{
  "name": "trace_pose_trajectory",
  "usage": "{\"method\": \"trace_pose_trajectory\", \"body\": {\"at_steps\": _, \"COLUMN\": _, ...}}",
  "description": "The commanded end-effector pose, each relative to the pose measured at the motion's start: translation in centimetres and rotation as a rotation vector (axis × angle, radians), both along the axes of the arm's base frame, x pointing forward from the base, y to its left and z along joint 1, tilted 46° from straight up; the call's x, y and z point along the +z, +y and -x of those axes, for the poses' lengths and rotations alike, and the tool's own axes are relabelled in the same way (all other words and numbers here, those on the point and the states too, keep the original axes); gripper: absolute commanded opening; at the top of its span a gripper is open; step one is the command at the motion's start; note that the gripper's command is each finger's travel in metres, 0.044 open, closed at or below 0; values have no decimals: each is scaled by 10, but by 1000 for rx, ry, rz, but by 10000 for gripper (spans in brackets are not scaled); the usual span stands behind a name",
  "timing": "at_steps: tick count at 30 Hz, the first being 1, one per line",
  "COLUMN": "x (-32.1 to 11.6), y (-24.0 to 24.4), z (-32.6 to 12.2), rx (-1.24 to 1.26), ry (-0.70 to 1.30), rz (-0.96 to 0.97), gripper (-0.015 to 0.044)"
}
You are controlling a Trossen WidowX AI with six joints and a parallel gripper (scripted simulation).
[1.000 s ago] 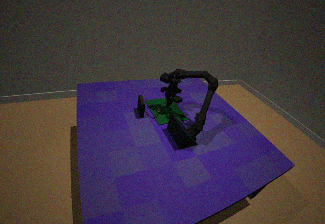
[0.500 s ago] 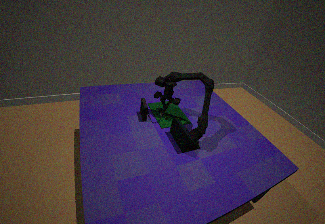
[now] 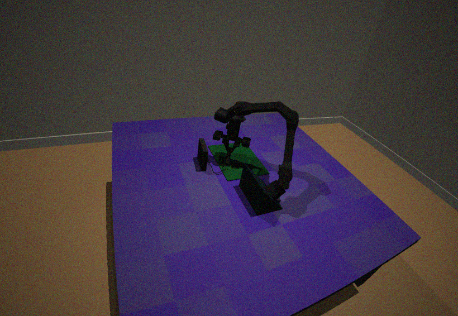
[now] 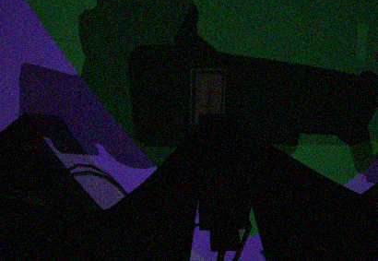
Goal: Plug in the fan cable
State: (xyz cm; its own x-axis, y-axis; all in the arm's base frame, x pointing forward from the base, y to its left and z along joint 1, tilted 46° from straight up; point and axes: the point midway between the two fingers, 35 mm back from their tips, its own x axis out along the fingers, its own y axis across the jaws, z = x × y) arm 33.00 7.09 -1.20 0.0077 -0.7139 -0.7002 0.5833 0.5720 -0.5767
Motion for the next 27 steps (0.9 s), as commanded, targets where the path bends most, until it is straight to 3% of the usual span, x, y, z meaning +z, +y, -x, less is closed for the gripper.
{"method": "trace_pose_trajectory", "body": {"at_steps": 1, "x": 1, "y": 1, "z": -3, "rx": 6, "ry": 5, "rz": -5, "gripper": 0}}
{"method": "trace_pose_trajectory", "body": {"at_steps": 27, "x": -11, "y": -16, "z": -6, "rx": 7, "ry": 6, "rz": -4, "gripper": 0}}
